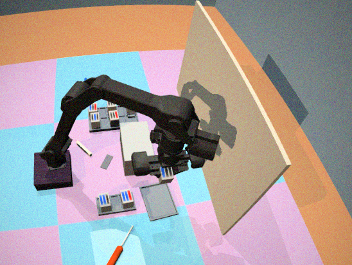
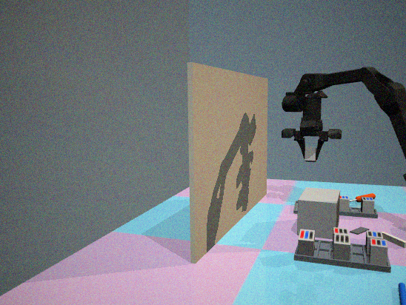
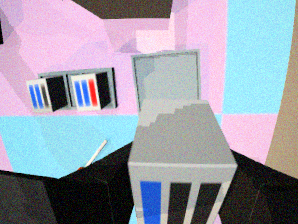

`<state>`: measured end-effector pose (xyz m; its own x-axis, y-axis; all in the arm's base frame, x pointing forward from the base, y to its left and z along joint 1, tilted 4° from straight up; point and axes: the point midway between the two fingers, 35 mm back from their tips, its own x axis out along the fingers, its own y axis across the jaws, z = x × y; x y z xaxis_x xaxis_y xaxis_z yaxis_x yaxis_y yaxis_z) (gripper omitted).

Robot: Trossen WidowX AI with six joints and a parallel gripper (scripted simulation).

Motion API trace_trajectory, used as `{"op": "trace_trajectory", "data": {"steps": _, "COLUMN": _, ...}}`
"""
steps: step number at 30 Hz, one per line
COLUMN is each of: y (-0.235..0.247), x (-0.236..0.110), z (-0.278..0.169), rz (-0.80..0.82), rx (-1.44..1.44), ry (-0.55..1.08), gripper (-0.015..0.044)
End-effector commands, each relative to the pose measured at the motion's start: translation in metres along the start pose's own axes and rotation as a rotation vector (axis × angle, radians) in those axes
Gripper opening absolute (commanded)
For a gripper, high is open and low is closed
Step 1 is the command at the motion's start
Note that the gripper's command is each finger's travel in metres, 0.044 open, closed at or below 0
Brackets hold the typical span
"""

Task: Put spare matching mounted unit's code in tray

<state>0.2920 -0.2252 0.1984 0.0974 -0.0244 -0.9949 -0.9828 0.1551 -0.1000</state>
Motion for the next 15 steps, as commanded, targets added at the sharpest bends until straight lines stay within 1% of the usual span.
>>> {"op": "trace_trajectory", "data": {"steps": 1, "y": -0.0004, "x": 0.0017, "z": -0.003, "rz": 0.001, "rx": -0.019, "ry": -0.008, "gripper": 0.0}}
{"op": "trace_trajectory", "data": {"steps": 15, "y": -0.0026, "x": 0.0117, "z": -0.0042, "rz": 0.001, "rx": -0.019, "ry": -0.008, "gripper": 0.0}}
